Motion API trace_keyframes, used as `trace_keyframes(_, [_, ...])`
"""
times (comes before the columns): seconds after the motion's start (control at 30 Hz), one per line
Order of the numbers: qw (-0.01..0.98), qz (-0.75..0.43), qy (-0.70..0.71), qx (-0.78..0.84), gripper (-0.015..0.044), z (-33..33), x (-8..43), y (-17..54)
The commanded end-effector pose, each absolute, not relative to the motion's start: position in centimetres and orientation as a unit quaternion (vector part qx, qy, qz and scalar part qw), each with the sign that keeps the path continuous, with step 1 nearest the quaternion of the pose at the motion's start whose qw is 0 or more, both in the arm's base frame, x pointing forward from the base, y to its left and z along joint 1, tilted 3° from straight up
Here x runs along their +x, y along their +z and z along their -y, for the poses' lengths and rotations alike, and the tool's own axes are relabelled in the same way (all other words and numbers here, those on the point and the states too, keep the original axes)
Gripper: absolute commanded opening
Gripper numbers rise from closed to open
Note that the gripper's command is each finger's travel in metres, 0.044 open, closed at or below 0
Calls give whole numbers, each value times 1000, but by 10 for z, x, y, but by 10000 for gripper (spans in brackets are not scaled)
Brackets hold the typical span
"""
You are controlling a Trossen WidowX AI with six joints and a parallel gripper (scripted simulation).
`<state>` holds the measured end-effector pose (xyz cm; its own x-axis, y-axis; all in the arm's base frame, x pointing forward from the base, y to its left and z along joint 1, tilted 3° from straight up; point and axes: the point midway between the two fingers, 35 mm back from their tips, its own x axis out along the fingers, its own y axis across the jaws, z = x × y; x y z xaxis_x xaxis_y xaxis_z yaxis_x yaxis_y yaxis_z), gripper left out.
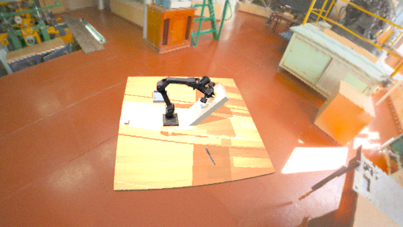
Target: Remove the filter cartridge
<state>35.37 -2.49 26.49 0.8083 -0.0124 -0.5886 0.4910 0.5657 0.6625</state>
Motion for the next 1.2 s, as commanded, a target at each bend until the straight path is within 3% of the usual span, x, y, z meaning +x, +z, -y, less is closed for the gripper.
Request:
trace_keyframes(0.0, [842,-271,-149,442,0,25,354,265])
trace_keyframes(0.67, [936,-303,-62,168,0,25,359,261])
trace_keyframes(1.17, [948,-308,19,-79,0,25,360,261])
